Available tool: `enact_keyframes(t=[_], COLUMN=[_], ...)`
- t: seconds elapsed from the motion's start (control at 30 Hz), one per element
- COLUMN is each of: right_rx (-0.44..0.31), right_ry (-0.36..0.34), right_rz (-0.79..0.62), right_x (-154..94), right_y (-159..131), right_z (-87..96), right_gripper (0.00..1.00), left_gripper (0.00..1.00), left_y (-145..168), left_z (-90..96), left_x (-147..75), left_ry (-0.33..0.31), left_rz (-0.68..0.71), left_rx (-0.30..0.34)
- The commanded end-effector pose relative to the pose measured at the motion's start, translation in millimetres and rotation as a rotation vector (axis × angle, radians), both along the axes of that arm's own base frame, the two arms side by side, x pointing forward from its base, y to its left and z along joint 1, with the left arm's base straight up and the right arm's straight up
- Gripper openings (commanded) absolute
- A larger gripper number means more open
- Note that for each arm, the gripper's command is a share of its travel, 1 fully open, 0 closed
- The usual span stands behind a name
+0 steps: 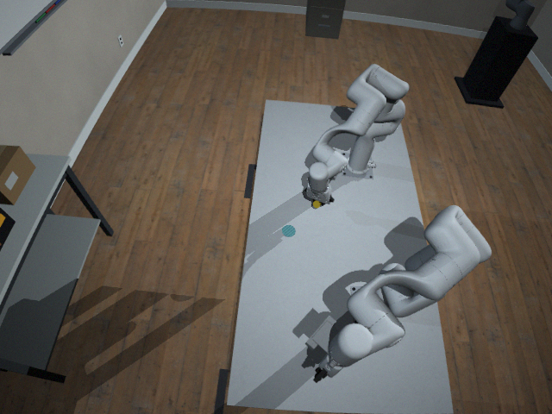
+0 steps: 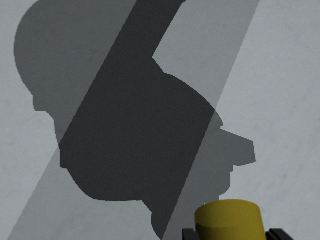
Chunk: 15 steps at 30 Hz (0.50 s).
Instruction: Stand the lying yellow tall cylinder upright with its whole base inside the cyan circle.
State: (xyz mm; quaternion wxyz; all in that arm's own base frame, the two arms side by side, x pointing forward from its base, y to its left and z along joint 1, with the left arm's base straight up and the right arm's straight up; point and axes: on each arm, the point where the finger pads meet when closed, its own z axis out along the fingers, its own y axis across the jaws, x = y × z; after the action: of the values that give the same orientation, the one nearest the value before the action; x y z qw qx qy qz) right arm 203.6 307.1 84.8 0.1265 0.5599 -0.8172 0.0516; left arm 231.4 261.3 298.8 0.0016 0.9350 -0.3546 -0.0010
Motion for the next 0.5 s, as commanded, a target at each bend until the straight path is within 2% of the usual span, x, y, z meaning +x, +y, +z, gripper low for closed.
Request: enact_keyframes(t=[0.0,0.1,0.17,0.47], right_rx=[0.126,0.2,0.2,0.413], right_ry=[-0.043,-0.06,-0.06,-0.125], right_rz=[0.022,0.036,0.036,0.074], right_x=[13.8,20.2,20.2,42.6], right_y=[13.2,20.2,20.2,41.2], right_z=[-3.3,-6.4,-6.4,-12.2], right_gripper=[0.0,0.0,0.0,0.0], left_gripper=[1.0,1.0,1.0,1.0], left_y=[0.5,0.5,0.5,0.5], left_z=[1.4,1.4,1.4,1.4], left_x=[0.6,0.6,0.6,0.6], left_ry=[-0.003,-0.003,-0.003,-0.003], left_rz=[0.0,0.0,0.0,0.0], left_rx=[0.002,0.002,0.002,0.002])
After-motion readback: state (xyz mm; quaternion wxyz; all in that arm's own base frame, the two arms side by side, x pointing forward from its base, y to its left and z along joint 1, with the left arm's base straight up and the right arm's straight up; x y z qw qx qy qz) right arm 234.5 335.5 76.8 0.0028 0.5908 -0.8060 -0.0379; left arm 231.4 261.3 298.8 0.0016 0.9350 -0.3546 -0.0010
